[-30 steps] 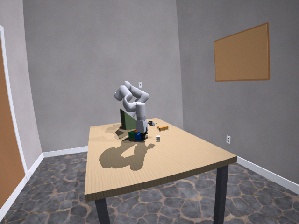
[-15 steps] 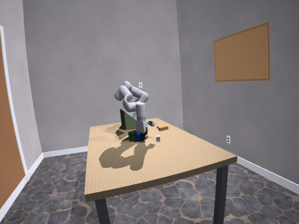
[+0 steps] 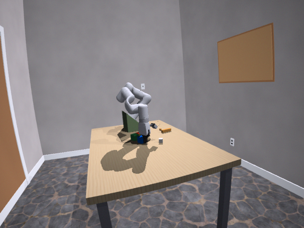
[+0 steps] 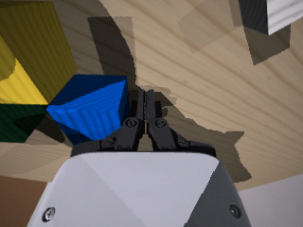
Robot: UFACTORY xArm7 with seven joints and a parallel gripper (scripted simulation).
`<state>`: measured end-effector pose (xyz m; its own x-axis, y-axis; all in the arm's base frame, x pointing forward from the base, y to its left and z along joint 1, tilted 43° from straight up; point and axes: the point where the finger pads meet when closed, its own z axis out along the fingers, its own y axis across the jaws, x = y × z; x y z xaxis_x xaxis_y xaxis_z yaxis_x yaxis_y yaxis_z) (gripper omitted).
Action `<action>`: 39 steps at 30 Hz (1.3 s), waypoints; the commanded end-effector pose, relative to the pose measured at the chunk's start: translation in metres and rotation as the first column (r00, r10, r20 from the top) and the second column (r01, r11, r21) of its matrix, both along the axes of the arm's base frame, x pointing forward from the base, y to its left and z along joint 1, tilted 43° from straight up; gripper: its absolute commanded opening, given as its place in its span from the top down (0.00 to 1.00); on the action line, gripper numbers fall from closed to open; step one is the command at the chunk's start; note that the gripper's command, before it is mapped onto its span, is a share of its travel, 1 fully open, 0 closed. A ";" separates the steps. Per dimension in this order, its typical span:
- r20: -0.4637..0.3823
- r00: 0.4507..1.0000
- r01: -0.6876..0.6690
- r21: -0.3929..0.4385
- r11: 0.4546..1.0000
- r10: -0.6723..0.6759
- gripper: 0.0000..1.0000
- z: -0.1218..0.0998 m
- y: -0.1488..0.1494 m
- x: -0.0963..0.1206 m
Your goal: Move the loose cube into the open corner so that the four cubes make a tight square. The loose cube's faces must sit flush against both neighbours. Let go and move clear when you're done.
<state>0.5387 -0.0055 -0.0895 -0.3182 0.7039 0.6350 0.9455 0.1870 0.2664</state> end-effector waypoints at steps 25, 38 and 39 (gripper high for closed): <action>0.003 1.000 0.004 -0.002 1.000 -0.004 1.00 0.000 -0.003 -0.005; 0.003 1.000 0.004 -0.002 1.000 -0.004 1.00 -0.002 -0.005 -0.011; 0.003 1.000 0.004 -0.002 1.000 -0.004 1.00 -0.002 -0.005 -0.011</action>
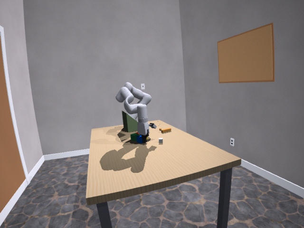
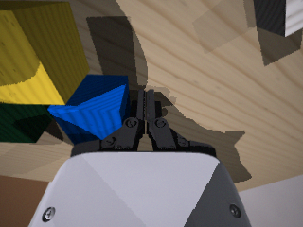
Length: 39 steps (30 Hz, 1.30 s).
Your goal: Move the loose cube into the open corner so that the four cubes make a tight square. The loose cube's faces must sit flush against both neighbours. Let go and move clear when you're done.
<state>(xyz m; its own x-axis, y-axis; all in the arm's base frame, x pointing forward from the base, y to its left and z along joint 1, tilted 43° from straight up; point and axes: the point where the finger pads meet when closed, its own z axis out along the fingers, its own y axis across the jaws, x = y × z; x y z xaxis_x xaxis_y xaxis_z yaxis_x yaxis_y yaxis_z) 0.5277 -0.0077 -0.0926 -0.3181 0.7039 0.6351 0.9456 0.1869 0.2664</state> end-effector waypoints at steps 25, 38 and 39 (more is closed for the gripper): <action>0.003 1.000 0.004 -0.002 1.000 -0.003 1.00 -0.003 -0.005 -0.013; 0.003 1.000 0.003 -0.002 1.000 -0.003 1.00 -0.004 -0.006 -0.019; 0.003 1.000 0.003 -0.002 1.000 -0.003 1.00 -0.005 -0.006 -0.019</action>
<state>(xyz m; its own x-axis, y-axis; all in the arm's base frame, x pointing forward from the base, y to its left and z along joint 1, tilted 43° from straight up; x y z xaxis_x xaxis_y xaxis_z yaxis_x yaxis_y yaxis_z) 0.5089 -0.0113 -0.0978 -0.3183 0.7038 0.6351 0.9455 0.1869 0.2667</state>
